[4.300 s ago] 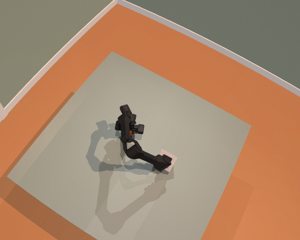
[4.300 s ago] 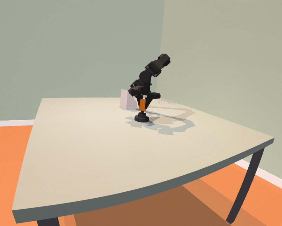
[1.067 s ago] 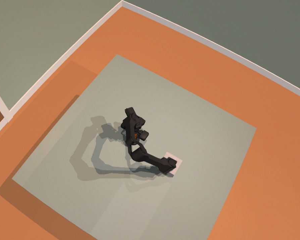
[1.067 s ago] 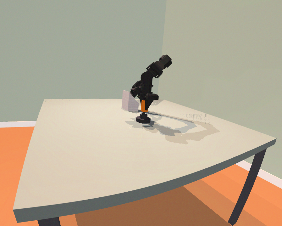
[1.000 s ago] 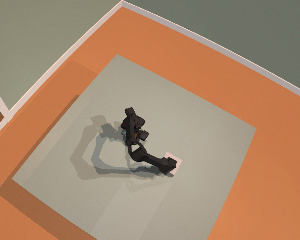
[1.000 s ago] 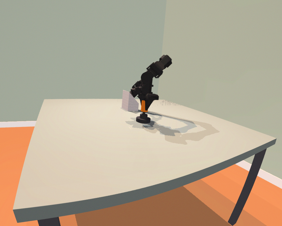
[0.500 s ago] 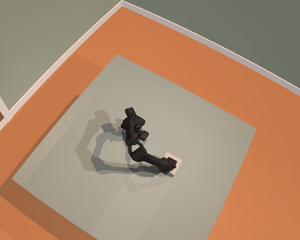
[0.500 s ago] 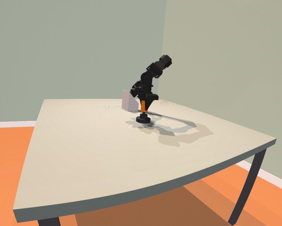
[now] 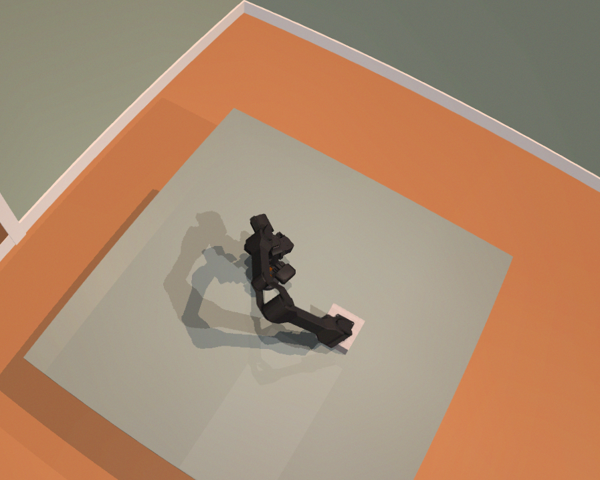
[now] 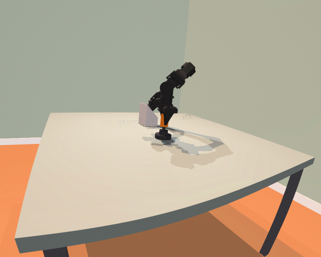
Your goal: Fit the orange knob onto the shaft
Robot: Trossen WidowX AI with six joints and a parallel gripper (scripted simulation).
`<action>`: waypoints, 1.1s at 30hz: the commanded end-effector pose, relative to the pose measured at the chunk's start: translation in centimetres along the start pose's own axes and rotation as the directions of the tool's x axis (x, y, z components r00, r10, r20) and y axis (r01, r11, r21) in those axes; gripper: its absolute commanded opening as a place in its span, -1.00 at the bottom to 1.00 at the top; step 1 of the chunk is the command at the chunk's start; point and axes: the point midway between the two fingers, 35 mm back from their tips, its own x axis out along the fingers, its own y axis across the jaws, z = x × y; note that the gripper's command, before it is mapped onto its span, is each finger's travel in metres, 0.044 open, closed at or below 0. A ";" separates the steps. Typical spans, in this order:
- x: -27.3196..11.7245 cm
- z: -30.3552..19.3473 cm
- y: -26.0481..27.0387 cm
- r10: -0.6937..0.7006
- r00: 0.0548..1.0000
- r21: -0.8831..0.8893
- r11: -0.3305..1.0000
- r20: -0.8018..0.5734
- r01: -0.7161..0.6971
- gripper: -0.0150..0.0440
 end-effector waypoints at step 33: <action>-0.2 0.0 -0.1 0.002 1.000 0.017 1.000 0.002 -0.002 -0.49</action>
